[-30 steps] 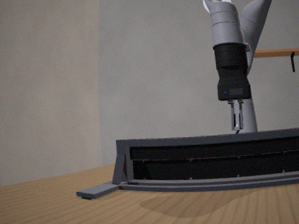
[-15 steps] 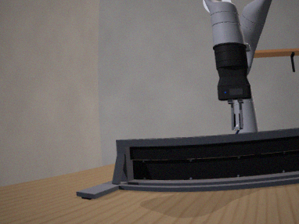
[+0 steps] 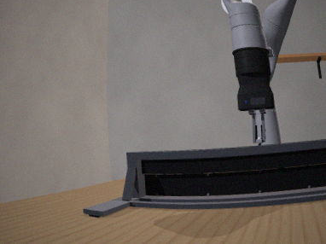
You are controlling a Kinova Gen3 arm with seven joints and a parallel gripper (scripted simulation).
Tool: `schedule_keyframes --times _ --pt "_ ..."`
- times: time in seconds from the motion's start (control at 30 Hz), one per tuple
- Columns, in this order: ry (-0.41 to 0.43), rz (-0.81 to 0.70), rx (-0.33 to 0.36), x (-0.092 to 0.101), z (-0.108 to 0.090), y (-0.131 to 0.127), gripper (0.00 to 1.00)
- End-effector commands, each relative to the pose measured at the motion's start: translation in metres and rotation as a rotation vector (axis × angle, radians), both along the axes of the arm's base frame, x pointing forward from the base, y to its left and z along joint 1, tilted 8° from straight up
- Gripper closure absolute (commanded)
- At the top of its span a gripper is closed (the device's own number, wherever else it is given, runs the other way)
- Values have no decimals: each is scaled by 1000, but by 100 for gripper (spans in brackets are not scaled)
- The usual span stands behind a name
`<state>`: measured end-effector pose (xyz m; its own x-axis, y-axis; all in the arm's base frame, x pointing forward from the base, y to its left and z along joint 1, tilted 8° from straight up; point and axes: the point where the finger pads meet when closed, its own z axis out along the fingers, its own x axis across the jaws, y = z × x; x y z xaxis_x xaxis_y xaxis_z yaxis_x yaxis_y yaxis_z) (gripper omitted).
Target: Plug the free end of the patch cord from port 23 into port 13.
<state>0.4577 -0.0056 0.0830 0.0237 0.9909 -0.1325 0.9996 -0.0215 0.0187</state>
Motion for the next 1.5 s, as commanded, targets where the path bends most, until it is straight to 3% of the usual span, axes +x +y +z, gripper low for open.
schedule_keyframes --times 0.0,0.8,1.47 --pt "-1 -1 -1 2 -1 -1 100" --pt "-1 -1 -1 27 -23 -4 100" --pt "-1 -1 -1 29 -25 -4 100"
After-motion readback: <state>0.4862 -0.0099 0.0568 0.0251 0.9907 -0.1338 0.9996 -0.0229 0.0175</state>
